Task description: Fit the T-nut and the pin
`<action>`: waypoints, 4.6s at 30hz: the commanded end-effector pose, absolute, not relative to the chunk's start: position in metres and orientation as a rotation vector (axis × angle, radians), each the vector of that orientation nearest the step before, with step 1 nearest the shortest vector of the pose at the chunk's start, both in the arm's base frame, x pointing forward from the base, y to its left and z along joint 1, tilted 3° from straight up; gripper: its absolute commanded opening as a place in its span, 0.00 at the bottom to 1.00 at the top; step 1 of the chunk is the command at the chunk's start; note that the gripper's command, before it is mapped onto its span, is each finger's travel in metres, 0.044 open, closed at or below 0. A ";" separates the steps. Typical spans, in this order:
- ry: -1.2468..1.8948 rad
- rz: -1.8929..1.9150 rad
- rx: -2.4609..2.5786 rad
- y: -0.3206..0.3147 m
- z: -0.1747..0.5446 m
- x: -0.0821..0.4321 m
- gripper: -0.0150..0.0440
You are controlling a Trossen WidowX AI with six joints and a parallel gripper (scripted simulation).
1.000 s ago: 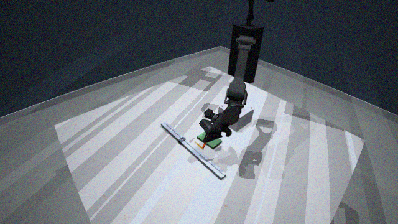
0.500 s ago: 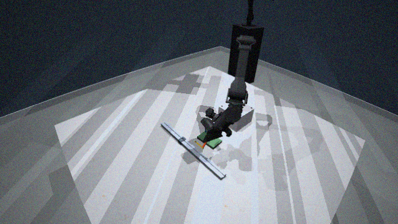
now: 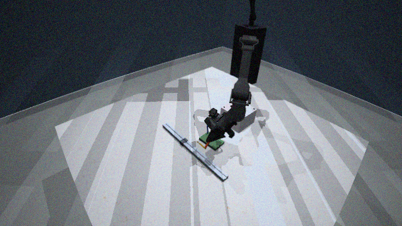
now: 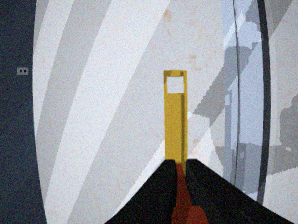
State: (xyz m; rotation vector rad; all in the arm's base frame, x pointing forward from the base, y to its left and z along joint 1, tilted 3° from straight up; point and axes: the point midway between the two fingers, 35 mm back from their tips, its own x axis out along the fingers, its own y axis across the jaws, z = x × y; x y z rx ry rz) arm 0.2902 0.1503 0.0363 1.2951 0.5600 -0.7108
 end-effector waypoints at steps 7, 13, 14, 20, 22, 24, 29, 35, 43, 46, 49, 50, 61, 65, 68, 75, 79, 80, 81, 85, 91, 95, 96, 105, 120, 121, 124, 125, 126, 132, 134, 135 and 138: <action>0.537 -0.696 1.313 0.148 0.036 0.287 0.00; 0.539 -0.695 1.314 0.148 0.027 0.288 0.00; 0.539 -0.694 1.315 0.148 0.026 0.288 0.00; 0.541 -0.693 1.316 0.149 0.016 0.288 0.00; 0.541 -0.692 1.316 0.149 0.013 0.288 0.00; 0.542 -0.691 1.316 0.149 0.009 0.288 0.00; 0.544 -0.690 1.317 0.148 0.001 0.288 0.00; 0.545 -0.688 1.318 0.147 -0.008 0.287 0.00; 0.547 -0.687 1.319 0.147 -0.015 0.287 0.00; 0.547 -0.687 1.319 0.147 -0.016 0.287 0.00; 0.547 -0.687 1.319 0.147 -0.018 0.287 0.00; 0.547 -0.687 1.319 0.147 -0.018 0.287 0.00; 0.547 -0.686 1.319 0.147 -0.024 0.287 0.00; 0.547 -0.686 1.319 0.147 -0.027 0.287 0.00; 0.547 -0.686 1.319 0.147 -0.028 0.287 0.00; 0.548 -0.686 1.319 0.147 -0.032 0.286 0.00; 0.548 -0.686 1.319 0.146 -0.034 0.286 0.00; 0.548 -0.686 1.319 0.146 -0.035 0.286 0.00; 0.548 -0.686 1.319 0.146 -0.035 0.286 0.00; 0.548 -0.686 1.319 0.146 -0.037 0.286 0.00; 0.548 -0.686 1.319 0.146 -0.037 0.286 0.00; 0.548 -0.686 1.319 0.146 -0.037 0.286 0.00; 0.548 -0.686 1.319 0.146 -0.037 0.286 0.00; 0.552 -0.688 1.318 0.146 -0.037 0.286 0.00; 0.582 -0.714 1.303 0.147 -0.036 0.288 0.00; 0.584 -0.716 1.302 0.147 -0.036 0.288 0.00; 0.589 -0.722 1.298 0.147 -0.036 0.288 0.00; 0.591 -0.723 1.297 0.147 -0.036 0.288 0.00; 0.593 -0.725 1.296 0.147 -0.036 0.288 0.00; 0.605 -0.736 1.290 0.147 -0.035 0.289 0.00; 0.609 -0.740 1.287 0.148 -0.035 0.289 0.00; 0.611 -0.742 1.286 0.148 -0.035 0.290 0.00; 0.617 -0.748 1.283 0.148 -0.035 0.290 0.00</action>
